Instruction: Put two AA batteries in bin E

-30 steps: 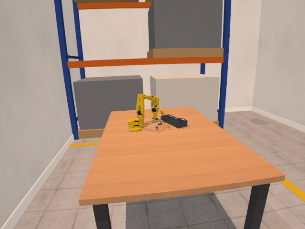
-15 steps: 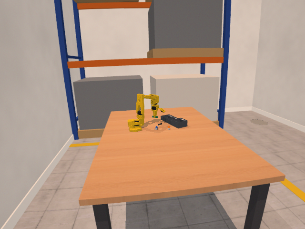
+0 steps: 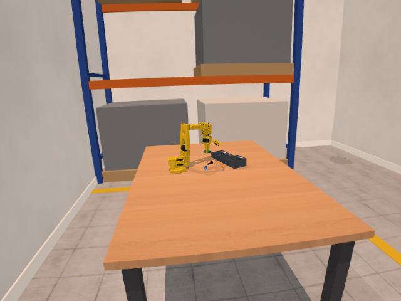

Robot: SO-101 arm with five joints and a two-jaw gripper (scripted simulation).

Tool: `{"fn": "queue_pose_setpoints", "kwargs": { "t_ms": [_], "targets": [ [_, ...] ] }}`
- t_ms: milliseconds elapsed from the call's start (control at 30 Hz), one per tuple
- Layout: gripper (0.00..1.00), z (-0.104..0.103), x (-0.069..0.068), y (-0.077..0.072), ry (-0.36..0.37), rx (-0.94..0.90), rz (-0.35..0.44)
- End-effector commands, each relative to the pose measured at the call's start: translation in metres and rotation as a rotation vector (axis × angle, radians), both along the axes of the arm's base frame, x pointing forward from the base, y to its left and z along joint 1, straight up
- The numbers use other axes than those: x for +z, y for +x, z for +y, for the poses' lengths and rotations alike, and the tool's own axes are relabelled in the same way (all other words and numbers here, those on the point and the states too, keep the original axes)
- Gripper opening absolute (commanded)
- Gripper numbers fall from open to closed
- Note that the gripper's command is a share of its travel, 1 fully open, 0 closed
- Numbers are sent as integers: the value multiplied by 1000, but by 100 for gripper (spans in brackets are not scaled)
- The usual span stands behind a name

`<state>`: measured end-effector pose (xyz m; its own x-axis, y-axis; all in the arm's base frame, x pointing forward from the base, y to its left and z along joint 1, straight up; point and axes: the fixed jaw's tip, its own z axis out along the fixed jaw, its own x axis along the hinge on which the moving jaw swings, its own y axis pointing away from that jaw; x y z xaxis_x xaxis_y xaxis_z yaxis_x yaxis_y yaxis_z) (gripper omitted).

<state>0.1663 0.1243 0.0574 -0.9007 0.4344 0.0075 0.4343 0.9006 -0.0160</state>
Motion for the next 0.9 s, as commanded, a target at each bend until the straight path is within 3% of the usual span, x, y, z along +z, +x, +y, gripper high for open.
{"fn": "queue_pose_setpoints", "kwargs": {
  "t_ms": [0, 233, 667, 867],
  "targets": [
    [0, -3, 12, 13, 27, 12, -39],
    [0, -14, 16, 23, 29, 33, -46],
    [0, -16, 18, 27, 31, 44, -51],
    [0, -24, 22, 38, 37, 80, -73]
  ]
}}
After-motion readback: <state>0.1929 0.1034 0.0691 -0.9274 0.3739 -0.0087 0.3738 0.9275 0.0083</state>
